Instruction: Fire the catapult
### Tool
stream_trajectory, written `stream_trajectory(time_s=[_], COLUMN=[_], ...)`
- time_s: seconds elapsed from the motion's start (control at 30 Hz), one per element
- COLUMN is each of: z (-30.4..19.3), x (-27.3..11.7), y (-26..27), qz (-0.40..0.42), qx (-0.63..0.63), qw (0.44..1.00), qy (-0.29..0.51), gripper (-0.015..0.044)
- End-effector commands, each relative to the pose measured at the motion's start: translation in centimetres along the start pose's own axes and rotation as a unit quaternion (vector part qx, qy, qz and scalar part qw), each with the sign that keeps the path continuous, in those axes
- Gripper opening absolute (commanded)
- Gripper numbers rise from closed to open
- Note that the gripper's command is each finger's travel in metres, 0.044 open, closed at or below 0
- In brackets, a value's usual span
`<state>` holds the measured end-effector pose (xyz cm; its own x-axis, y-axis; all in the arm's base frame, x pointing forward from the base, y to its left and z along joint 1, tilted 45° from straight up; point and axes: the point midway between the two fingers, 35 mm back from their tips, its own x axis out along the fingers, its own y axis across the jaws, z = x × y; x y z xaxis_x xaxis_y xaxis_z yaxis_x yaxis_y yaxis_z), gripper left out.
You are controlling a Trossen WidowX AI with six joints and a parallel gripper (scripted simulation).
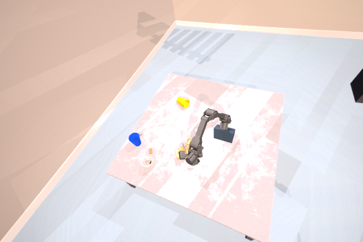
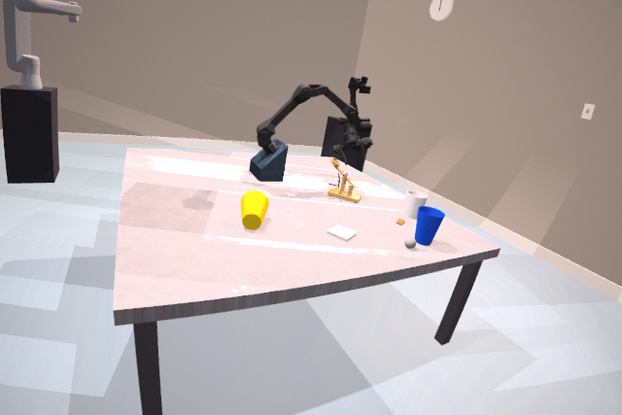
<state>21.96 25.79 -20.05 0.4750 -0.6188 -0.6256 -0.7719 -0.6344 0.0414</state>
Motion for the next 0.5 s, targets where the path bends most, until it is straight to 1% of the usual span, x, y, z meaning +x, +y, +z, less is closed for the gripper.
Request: stream_trajectory(time_s=[0.0,0.23,0.47], z=[-0.1,-0.7,-2.0], x=[0.2,0.4,0.6], y=[-1.7,-4.5,-7.5], qz=[-0.003,-0.009,-0.015], qx=[0.069,0.183,0.295], qw=[0.997,0.981,0.951], qy=[-0.024,-0.059,-0.089], gripper=[0.0440,0.0440,0.0440])
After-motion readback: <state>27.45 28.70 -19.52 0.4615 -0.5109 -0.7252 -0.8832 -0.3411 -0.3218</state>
